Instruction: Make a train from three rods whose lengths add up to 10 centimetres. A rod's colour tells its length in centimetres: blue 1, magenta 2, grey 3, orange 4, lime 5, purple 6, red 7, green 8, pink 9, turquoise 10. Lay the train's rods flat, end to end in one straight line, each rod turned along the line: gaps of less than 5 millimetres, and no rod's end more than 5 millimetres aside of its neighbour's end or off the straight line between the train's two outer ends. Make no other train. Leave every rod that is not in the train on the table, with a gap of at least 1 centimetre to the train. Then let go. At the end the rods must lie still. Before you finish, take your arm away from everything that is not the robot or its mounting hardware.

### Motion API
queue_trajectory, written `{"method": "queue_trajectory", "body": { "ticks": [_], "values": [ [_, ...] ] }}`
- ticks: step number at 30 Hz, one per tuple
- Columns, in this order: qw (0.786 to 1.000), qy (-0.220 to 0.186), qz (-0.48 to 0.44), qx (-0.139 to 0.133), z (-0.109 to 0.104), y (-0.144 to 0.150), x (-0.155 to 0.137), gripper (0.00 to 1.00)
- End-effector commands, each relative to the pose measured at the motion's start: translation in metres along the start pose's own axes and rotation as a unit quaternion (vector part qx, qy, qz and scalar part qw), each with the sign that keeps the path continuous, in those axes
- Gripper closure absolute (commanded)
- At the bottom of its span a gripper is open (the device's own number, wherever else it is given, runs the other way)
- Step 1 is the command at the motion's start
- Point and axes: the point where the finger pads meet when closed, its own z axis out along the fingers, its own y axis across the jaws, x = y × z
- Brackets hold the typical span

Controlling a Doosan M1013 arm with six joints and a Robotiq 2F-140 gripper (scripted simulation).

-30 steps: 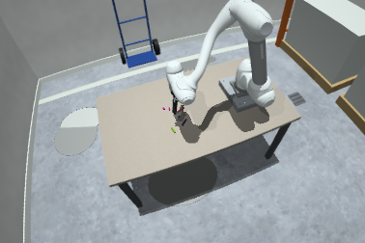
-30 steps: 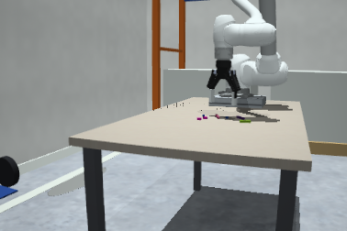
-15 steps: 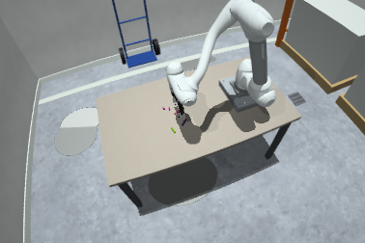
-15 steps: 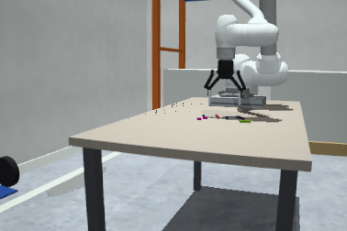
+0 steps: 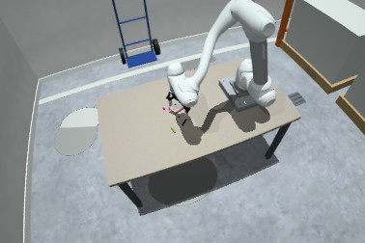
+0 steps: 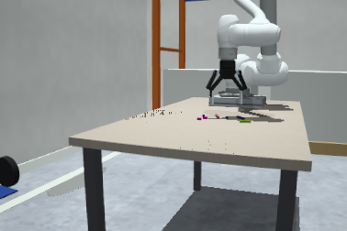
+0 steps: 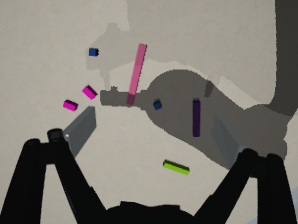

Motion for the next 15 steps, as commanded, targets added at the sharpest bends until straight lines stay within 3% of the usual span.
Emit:
{"method": "queue_trajectory", "body": {
  "ticks": [1, 3, 8, 15],
  "values": [
    [0.996, -0.004, -0.083, -0.006, -0.0001, 0.0023, -0.0014, 0.00],
    [0.996, -0.004, -0.083, -0.006, -0.0001, 0.0023, -0.0014, 0.00],
    [0.979, -0.004, -0.203, -0.006, -0.0002, 0.0058, -0.0035, 0.00],
    [0.944, -0.005, -0.330, -0.005, -0.0003, 0.0097, -0.0058, 0.00]
  ]
}}
